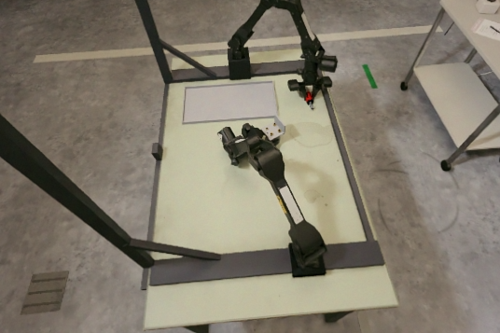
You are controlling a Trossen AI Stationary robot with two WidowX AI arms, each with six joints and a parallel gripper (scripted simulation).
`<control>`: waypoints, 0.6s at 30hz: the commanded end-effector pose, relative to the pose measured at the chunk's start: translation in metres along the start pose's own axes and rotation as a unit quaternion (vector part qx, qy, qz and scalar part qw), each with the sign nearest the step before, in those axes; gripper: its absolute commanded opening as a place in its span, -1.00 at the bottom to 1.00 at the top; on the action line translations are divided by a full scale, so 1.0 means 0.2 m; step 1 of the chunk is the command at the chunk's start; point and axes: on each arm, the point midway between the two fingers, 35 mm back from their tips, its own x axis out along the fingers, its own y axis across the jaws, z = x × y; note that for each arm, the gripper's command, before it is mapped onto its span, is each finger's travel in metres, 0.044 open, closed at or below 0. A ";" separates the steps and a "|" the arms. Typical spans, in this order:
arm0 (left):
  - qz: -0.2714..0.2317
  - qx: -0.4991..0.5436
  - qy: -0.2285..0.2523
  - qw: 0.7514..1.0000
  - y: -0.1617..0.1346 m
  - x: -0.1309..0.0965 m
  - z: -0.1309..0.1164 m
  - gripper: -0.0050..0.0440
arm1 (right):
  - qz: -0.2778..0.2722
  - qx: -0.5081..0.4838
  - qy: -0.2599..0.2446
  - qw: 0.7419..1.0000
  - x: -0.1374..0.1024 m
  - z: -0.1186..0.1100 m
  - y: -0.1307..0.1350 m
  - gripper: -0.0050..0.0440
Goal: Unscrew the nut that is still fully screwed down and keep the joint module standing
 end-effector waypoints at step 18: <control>-0.013 0.005 0.008 1.000 -0.03 -0.04 -0.04 -0.24 | 0.004 0.026 -0.002 1.000 -0.01 0.11 0.03 0.20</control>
